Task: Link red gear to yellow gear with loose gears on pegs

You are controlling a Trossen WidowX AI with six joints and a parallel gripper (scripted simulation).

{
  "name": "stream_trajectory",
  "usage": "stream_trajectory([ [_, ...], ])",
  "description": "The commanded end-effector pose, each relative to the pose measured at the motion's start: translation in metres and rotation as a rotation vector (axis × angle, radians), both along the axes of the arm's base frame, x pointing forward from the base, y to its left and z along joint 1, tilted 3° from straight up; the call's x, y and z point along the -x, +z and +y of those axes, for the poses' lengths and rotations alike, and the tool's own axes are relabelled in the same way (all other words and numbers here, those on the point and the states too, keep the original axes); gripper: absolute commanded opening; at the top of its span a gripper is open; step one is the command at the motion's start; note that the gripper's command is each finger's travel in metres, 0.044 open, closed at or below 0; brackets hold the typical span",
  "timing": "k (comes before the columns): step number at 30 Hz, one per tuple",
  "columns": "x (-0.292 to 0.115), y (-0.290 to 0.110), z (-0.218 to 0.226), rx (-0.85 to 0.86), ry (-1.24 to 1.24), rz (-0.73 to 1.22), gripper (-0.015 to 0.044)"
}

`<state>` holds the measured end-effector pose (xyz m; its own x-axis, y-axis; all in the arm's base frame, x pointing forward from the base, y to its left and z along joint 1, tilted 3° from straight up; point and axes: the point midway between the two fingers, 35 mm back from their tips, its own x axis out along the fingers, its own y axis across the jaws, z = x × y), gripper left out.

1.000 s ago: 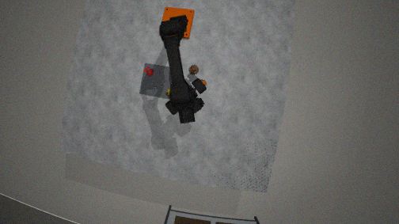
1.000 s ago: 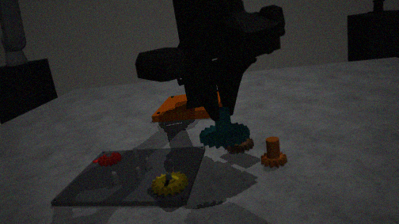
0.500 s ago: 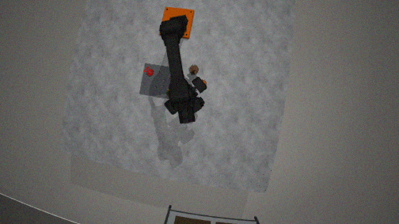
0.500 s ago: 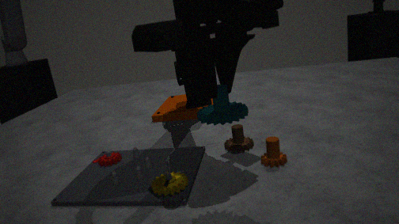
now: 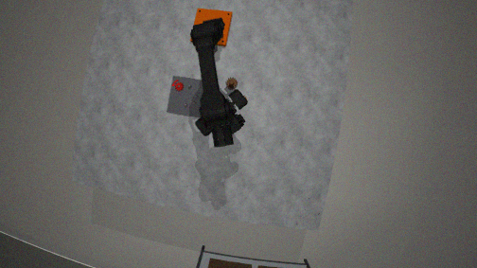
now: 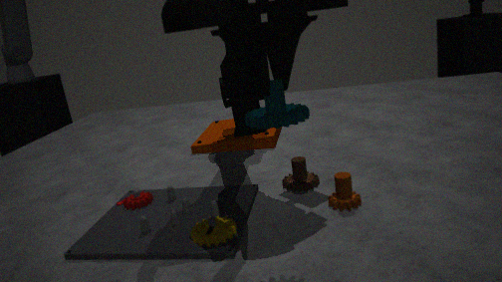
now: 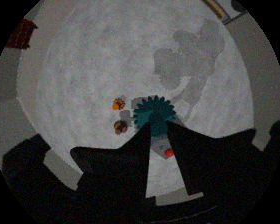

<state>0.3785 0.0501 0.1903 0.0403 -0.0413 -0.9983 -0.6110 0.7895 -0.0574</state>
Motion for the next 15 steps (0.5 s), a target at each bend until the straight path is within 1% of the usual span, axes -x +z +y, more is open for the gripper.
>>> stream_trajectory([
  [1,0.001,0.003,-0.003,0.004,-0.004,-0.001,0.0000],
  [15,0.008,-0.005,-0.029,0.006,-0.004,0.000,0.0000],
])
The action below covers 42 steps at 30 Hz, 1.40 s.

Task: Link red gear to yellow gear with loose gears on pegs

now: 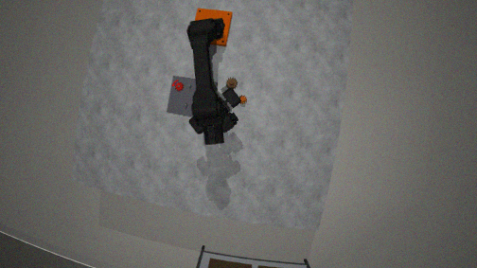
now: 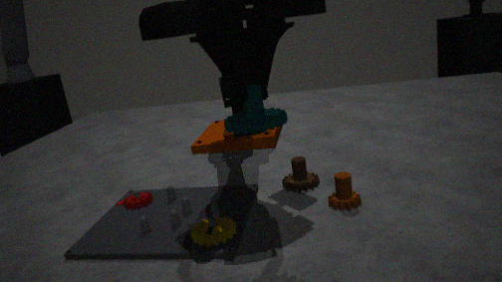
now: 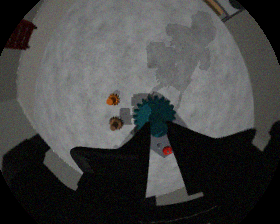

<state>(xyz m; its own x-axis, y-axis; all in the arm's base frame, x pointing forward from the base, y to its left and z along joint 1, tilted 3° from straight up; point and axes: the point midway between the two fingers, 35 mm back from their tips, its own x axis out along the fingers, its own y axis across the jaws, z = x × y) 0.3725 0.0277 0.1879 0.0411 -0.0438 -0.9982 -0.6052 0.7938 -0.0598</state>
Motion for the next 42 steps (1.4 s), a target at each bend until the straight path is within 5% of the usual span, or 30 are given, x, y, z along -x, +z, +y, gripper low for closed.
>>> stream_trajectory([
  [1,0.003,-0.003,-0.008,0.004,0.003,0.001,0.0000],
  [42,0.039,-0.028,-0.075,0.010,0.003,0.006,0.0000],
])
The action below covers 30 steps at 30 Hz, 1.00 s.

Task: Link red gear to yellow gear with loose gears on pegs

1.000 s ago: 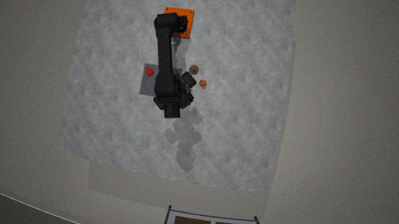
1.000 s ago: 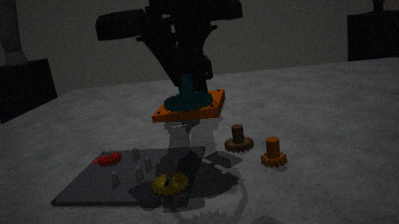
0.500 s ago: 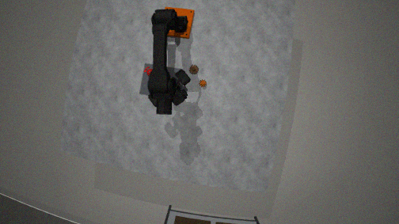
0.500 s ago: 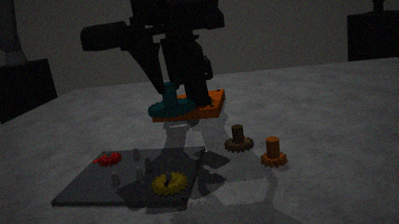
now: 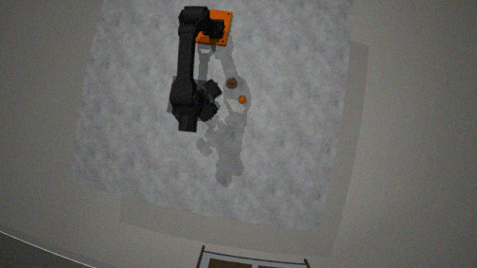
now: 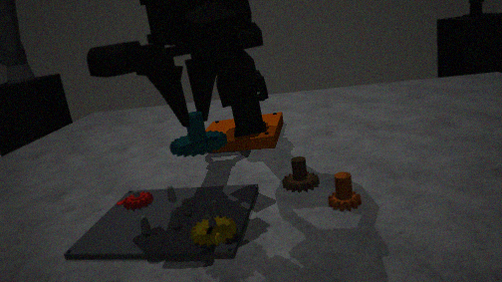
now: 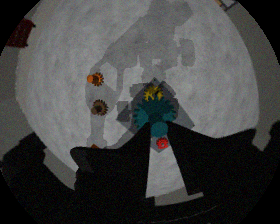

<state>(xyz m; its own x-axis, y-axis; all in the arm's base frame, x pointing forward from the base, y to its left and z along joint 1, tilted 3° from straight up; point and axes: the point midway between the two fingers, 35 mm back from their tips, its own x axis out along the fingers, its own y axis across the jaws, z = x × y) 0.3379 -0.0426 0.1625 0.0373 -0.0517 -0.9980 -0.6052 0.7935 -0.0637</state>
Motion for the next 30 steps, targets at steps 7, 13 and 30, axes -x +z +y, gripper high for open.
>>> stream_trajectory([
  [7,0.012,-0.008,-0.015,0.003,0.003,0.003,0.0000],
  [13,0.020,-0.012,-0.023,0.004,0.003,0.004,0.0000],
  [30,0.042,-0.026,-0.044,0.006,0.003,0.006,0.0000],
])
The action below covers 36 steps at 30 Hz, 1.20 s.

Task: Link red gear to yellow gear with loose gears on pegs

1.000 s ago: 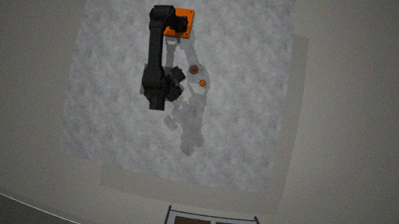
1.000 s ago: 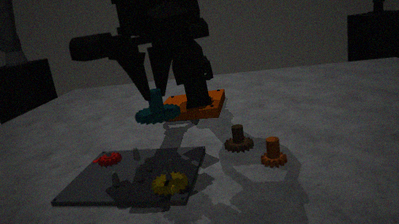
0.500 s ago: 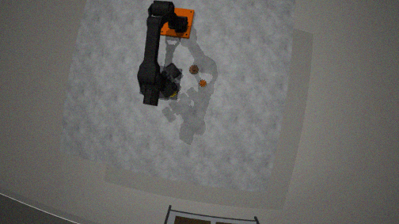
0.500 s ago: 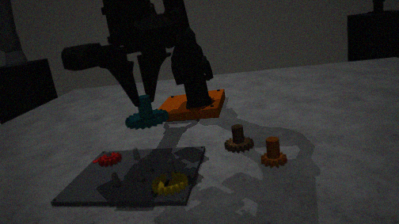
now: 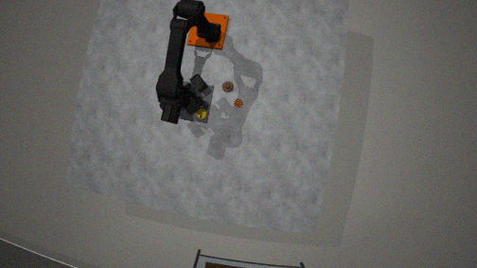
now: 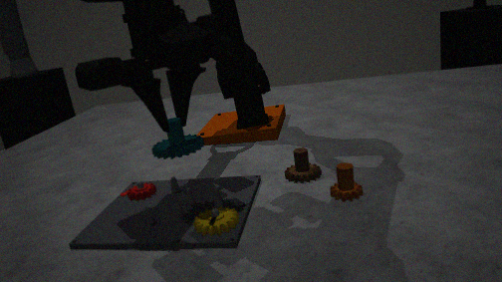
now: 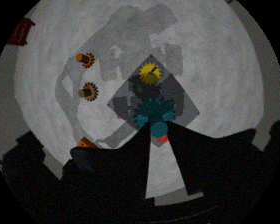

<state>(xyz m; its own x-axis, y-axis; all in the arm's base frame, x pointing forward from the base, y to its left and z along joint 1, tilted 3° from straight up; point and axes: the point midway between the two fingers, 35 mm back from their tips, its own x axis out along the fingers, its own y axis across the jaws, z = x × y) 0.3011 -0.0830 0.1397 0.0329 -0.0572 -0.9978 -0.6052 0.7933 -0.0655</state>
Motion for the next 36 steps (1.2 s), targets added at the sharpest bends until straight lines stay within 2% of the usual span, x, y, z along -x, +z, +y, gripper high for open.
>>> stream_trajectory([
  [1,0.007,-0.004,-0.005,0.001,0.004,0.002,0.0000],
  [36,0.049,-0.027,-0.031,0.005,0.003,0.007,0.0000],
])
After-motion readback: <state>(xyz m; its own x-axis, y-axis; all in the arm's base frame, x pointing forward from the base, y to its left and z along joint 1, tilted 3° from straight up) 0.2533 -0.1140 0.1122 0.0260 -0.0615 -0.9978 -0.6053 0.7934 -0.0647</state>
